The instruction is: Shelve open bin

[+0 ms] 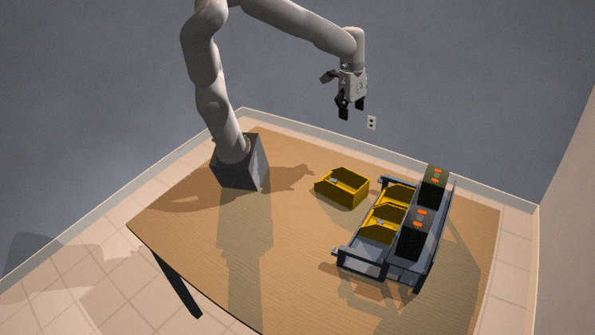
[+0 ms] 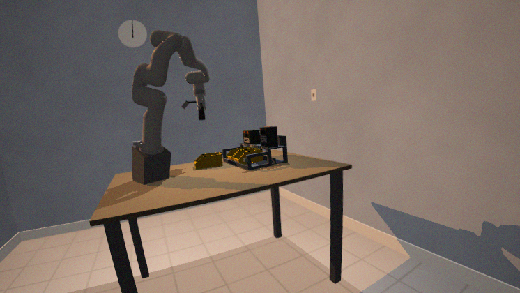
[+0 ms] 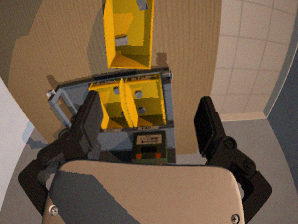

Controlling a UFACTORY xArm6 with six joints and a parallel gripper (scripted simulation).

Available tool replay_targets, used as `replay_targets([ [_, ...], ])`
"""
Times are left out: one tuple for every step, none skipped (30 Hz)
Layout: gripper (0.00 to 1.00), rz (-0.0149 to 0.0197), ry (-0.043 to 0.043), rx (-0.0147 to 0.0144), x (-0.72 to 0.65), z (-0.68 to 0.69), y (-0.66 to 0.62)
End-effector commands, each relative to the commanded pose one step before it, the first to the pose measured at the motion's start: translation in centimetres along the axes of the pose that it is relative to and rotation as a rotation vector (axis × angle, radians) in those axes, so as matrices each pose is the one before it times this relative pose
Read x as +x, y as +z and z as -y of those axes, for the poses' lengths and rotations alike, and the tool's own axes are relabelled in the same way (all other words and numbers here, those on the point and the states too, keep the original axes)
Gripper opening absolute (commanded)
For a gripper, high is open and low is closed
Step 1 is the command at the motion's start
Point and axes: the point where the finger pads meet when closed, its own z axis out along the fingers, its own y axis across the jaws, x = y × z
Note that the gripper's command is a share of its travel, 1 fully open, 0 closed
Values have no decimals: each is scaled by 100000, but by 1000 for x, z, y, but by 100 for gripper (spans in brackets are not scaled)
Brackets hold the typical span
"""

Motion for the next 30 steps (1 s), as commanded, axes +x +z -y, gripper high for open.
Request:
replay_targets([
  [100, 210, 53, -336, -78, -87, -147],
  [100, 0, 0, 0, 0, 0, 0],
  [100, 0, 0, 0, 0, 0, 0],
  [100, 0, 0, 0, 0, 0, 0],
  [100, 0, 0, 0, 0, 0, 0],
  [100, 0, 0, 0, 0, 0, 0],
  [100, 0, 0, 0, 0, 0, 0],
  [100, 0, 0, 0, 0, 0, 0],
  [100, 0, -2, 1, -15, 19, 0],
  [100, 0, 1, 0, -17, 20, 0],
  [100, 0, 1, 0, -17, 20, 0],
  [100, 0, 1, 0, -17, 20, 0],
  [100, 0, 1, 0, -17, 20, 0],
  [100, 0, 0, 0, 0, 0, 0],
  [100, 0, 0, 0, 0, 0, 0],
  [100, 0, 0, 0, 0, 0, 0],
  [100, 0, 0, 0, 0, 0, 0],
  [100, 0, 0, 0, 0, 0, 0],
  [100, 0, 0, 0, 0, 0, 0],
  [100, 0, 0, 0, 0, 0, 0],
  [100, 0, 0, 0, 0, 0, 0],
  [100, 0, 0, 0, 0, 0, 0],
  [100, 0, 0, 0, 0, 0, 0],
  [100, 0, 0, 0, 0, 0, 0],
  [100, 0, 0, 0, 0, 0, 0],
  [100, 0, -1, 1, -17, 21, 1100],
  [100, 0, 0, 0, -17, 21, 1100],
  [100, 0, 0, 0, -17, 21, 1100],
  [100, 0, 0, 0, -17, 21, 1100],
  [100, 0, 0, 0, -17, 21, 1100],
])
